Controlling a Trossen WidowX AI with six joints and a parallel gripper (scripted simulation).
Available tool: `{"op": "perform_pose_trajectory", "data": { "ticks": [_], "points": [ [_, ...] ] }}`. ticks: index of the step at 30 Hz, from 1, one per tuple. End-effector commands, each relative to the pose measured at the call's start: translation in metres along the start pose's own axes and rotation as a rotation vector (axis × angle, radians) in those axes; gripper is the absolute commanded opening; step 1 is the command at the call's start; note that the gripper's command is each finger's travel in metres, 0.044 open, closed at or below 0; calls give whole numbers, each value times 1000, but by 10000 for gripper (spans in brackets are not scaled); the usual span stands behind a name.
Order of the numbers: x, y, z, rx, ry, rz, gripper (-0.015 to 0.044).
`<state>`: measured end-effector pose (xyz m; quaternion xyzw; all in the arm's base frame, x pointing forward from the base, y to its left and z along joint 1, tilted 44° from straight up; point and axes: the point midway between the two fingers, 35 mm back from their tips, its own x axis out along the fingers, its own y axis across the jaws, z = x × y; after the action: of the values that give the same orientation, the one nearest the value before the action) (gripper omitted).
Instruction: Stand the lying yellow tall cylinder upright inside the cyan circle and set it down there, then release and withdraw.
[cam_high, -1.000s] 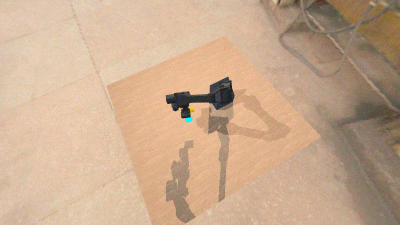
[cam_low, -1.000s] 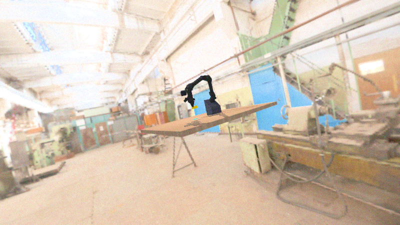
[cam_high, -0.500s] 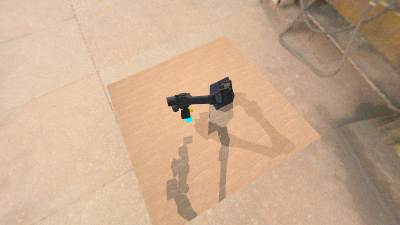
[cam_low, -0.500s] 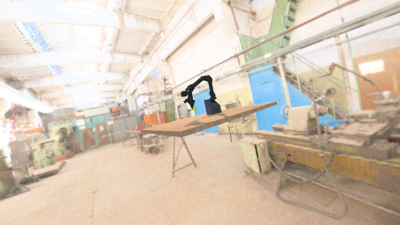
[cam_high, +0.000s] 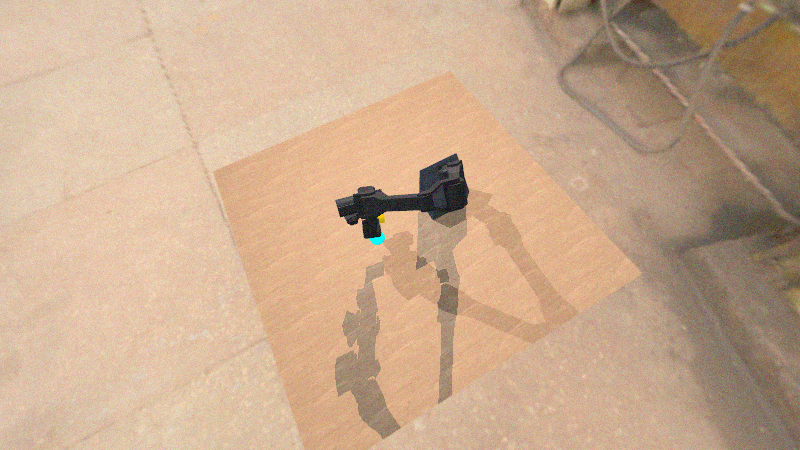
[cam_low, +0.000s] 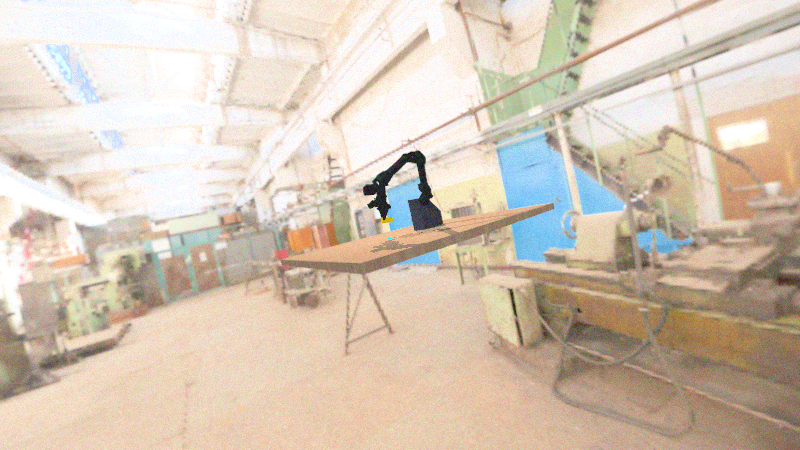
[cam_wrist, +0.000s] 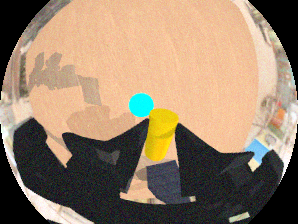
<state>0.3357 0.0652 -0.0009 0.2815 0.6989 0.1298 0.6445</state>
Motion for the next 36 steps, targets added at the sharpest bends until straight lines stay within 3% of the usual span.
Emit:
{"op": "perform_pose_trajectory", "data": {
  "ticks": [1, 36],
  "points": [
    [5, -2, -1, -1, -12, -22, 105],
    [34, -13, 6, -42, -179, -163, 105]
  ]
}}
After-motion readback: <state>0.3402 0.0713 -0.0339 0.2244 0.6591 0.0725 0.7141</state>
